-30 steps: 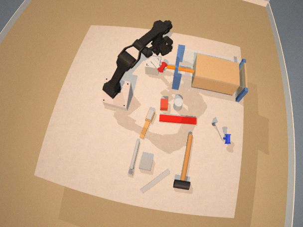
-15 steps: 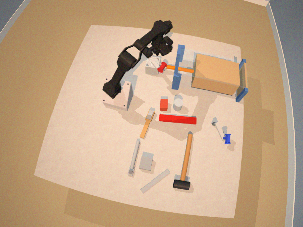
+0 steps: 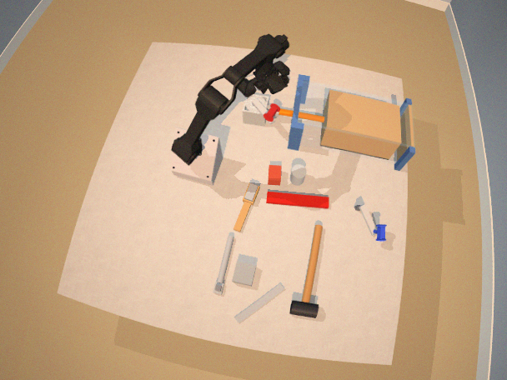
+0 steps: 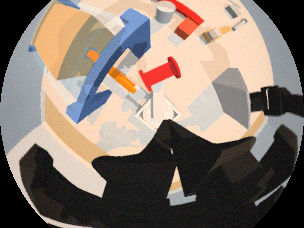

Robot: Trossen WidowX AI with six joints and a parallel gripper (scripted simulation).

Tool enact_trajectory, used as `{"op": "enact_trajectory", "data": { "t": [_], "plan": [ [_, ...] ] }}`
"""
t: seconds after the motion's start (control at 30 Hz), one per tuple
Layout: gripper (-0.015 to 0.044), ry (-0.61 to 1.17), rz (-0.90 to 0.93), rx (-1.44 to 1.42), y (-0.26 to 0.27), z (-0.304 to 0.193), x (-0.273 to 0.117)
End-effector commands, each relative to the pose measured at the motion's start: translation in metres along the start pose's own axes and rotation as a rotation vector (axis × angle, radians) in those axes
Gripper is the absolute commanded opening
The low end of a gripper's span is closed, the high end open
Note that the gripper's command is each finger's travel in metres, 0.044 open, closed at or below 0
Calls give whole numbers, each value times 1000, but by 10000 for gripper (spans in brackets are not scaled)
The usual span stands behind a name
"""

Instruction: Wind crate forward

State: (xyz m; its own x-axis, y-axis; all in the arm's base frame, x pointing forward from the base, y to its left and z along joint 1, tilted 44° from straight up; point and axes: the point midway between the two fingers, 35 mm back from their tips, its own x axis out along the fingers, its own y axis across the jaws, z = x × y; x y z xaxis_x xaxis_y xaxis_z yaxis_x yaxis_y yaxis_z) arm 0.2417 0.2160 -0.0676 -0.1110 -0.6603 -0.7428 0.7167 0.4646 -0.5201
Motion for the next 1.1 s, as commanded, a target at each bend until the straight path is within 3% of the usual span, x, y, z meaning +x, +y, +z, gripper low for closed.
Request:
{"op": "enact_trajectory", "data": {
  "t": [0.0,0.2,0.3,0.77,1.07],
  "plan": [
    [0,6,0,-2,0,-1,0],
    [0,6,0,-2,0,-1,0],
    [79,16,25,-129,1,3,1],
    [440,-58,313,-1319,3,35,10],
    [440,-207,410,-1740,0,48,13]
  ]
}}
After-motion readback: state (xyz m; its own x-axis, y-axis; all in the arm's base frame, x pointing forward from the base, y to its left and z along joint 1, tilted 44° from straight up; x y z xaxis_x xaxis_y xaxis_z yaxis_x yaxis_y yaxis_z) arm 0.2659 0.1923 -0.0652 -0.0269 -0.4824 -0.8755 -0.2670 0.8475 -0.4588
